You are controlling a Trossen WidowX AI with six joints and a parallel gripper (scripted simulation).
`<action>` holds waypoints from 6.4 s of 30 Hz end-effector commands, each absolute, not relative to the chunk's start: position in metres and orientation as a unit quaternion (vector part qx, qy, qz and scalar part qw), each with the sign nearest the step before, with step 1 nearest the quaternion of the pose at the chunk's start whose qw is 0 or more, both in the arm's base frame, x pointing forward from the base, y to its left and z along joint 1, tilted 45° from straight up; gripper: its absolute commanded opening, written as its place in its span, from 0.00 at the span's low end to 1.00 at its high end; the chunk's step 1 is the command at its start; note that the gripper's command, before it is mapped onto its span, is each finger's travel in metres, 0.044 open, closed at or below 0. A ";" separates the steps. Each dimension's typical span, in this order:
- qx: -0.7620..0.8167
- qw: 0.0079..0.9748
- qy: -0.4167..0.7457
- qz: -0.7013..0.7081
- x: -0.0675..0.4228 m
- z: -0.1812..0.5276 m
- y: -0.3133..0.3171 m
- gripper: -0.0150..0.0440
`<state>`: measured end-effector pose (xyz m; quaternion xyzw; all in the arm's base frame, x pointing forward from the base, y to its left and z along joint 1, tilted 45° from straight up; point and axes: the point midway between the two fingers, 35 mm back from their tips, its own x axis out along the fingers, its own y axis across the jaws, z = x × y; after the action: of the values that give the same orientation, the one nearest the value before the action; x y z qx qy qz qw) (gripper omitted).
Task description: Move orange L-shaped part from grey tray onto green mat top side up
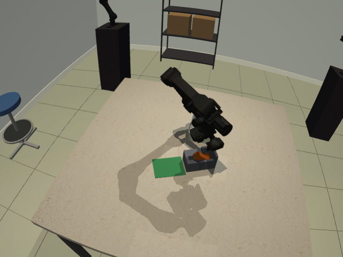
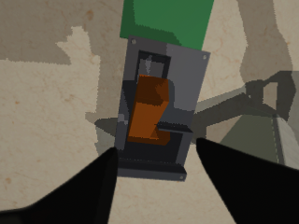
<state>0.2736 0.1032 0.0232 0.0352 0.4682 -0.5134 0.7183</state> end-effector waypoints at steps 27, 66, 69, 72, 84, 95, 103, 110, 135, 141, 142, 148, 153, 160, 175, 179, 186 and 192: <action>0.131 0.715 0.396 -0.561 0.286 0.010 0.070 0.73; 0.134 0.714 0.395 -0.562 0.289 -0.015 0.044 0.44; 0.134 0.714 0.395 -0.562 0.289 -0.015 0.044 0.40; 0.134 0.714 0.395 -0.562 0.289 -0.015 0.044 0.30; 0.133 0.714 0.395 -0.562 0.288 -0.011 0.049 0.25; 0.131 0.715 0.396 -0.561 0.287 0.001 0.061 0.25; 0.131 0.715 0.396 -0.561 0.286 0.010 0.069 0.25; 0.131 0.715 0.396 -0.561 0.285 0.017 0.077 0.25; 0.131 0.715 0.396 -0.561 0.283 0.046 0.105 0.25; 0.131 0.715 0.396 -0.561 0.283 0.047 0.106 0.25; 0.131 0.715 0.396 -0.561 0.283 0.047 0.106 0.25; 0.131 0.715 0.396 -0.561 0.289 0.058 0.092 0.25; 0.130 0.715 0.396 -0.561 0.298 0.074 0.074 0.25; 0.130 0.715 0.395 -0.561 0.309 0.097 0.052 0.25; 0.129 0.716 0.394 -0.562 0.332 0.143 0.008 0.25; 0.129 0.716 0.394 -0.562 0.338 0.155 -0.004 0.25; 0.129 0.716 0.394 -0.562 0.339 0.157 -0.006 0.25; 0.129 0.716 0.394 -0.562 0.340 0.153 -0.010 0.25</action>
<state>0.3386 -0.0064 0.1531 0.1290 0.3966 -0.5631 0.7134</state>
